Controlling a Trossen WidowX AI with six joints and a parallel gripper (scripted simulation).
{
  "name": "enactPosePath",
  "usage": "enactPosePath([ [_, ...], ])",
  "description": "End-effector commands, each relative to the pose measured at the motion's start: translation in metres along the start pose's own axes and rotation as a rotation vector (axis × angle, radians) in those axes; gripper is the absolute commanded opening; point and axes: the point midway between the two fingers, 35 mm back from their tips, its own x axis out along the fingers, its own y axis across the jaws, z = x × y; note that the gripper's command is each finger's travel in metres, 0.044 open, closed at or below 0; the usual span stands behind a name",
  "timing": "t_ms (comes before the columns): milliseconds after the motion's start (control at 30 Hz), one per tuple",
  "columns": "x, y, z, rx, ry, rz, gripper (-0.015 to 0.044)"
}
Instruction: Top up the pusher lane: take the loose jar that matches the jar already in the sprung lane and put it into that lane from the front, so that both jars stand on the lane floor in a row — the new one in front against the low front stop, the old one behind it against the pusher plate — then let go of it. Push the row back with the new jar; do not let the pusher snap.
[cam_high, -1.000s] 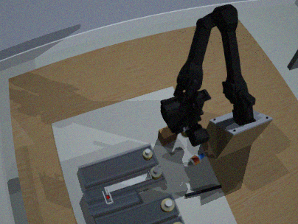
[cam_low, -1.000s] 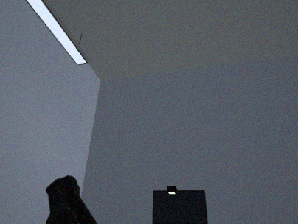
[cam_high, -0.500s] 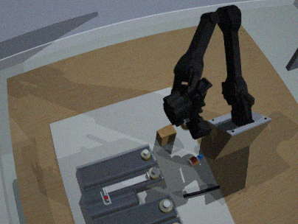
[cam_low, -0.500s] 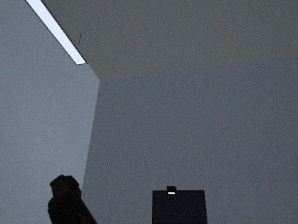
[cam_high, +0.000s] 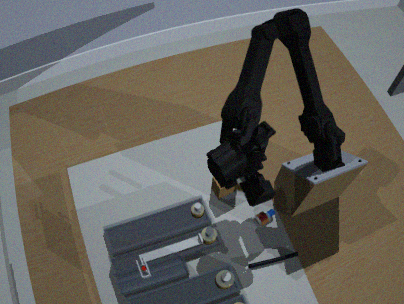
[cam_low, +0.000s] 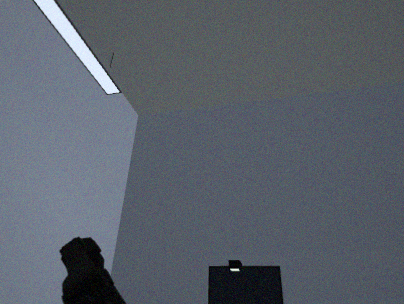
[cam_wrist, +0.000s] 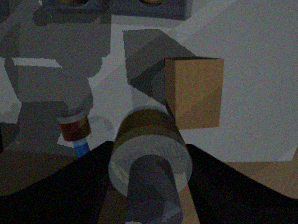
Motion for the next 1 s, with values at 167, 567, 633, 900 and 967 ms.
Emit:
enactPosePath([
  [167, 0.008, 0.021, 0.027, 0.013, -0.006, 0.006, 0.0],
  [567, 0.026, 0.053, 0.055, 0.012, -0.008, 0.007, 0.0],
  [633, 0.03, 0.059, 0.059, 0.011, -0.008, 0.007, 0.0],
  [900, 0.042, 0.079, 0.071, 0.007, -0.011, 0.007, 0.0],
  [967, 0.043, 0.079, 0.072, 0.007, -0.011, 0.007, 0.0],
])
